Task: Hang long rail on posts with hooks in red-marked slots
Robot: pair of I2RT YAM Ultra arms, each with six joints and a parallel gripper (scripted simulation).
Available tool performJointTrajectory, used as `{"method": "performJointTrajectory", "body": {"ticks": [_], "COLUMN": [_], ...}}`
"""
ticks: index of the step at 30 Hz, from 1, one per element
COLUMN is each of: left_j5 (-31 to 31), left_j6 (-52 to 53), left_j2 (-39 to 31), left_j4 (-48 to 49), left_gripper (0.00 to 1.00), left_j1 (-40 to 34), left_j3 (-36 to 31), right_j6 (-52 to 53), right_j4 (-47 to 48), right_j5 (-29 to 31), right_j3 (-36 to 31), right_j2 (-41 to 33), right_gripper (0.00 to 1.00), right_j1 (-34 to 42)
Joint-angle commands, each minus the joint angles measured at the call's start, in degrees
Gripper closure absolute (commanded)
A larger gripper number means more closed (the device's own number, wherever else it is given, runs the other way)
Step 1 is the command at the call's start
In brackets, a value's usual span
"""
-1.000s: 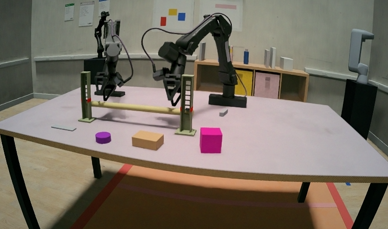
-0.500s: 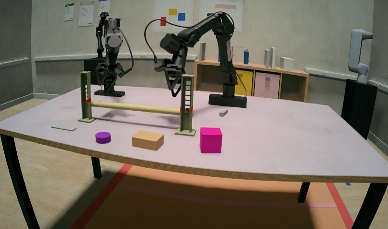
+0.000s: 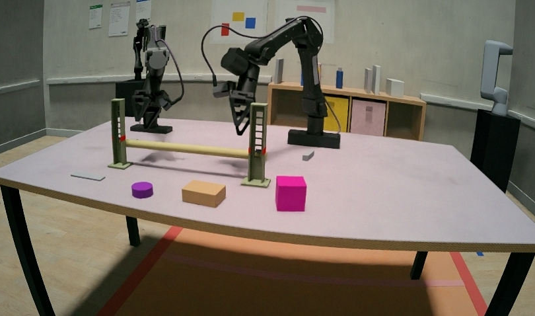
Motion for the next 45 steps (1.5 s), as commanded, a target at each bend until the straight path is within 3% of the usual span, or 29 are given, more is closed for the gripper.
{"method": "performJointTrajectory", "body": {"ticks": [1,27,36,45], "left_j5": [3.92,17.66,15.74,16.10], "left_j6": [-11.96,-57.93,-57.01,-56.98], "left_j2": [1.11,3.41,1.67,1.74], "left_j4": [-3.80,-15.59,-18.57,-17.94], "left_gripper": [0.00,0.00,0.00,0.00], "left_j1": [0.98,9.40,16.76,17.12], "left_j3": [-0.32,5.56,11.06,11.88], "right_j6": [0.74,0.34,0.34,0.34], "right_j4": [-0.15,0.14,0.14,0.14], "right_j5": [0.06,0.08,0.08,0.08], "right_j3": [2.10,1.52,1.52,1.52], "right_j2": [-0.89,-0.85,-0.85,-0.85], "right_gripper": [0.28,0.28,0.28,0.28], "right_j1": [0.61,0.26,0.26,0.26]}}
